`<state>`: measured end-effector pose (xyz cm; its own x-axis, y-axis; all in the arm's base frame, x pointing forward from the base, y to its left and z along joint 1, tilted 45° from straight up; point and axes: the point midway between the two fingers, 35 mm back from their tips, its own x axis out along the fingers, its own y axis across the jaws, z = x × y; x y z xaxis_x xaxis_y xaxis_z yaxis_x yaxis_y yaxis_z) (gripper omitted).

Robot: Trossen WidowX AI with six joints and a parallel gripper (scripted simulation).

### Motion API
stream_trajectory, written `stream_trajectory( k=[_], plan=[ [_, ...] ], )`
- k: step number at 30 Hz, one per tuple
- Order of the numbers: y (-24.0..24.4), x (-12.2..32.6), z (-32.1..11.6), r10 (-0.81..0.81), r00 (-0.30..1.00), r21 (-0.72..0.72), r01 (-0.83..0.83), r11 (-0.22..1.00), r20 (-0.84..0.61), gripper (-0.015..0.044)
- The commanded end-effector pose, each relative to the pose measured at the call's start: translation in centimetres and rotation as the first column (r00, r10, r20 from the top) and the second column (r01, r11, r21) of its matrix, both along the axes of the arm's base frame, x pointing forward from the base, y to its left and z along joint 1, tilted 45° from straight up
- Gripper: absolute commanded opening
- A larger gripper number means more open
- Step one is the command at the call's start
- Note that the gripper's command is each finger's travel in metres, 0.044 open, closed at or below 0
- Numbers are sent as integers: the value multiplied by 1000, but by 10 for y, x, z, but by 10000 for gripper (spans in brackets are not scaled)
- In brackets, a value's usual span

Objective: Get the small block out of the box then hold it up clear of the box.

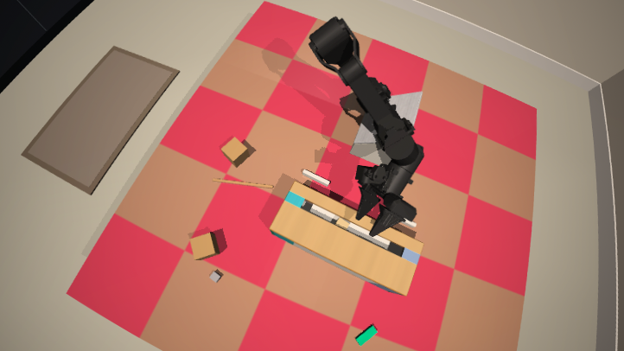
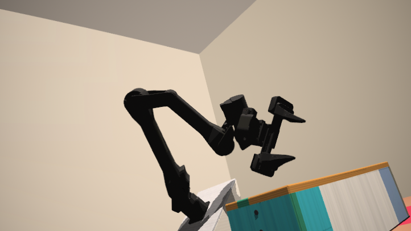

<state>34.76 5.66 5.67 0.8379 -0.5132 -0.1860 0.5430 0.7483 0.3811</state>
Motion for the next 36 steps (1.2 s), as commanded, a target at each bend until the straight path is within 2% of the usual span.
stream_trajectory(
  k=[1, 8, 14, 21, 31, 36],
  plan=[
    [0, 1, -1, 0, 1000, 3, 0, 1000, -4, 400],
    [-8, 33, -20, -27, 979, 156, 59, 986, -201, 400],
    [-31, 33, -23, -113, 904, 306, 254, 917, -412, 400],
    [-51, 26, -6, -209, 832, 427, 459, 779, -513, 400],
    [-81, -20, 12, -351, 628, 389, 738, 551, -695, 400],
    [-88, -39, 20, -383, 545, 341, 806, 483, -746, 400]
  ],
)
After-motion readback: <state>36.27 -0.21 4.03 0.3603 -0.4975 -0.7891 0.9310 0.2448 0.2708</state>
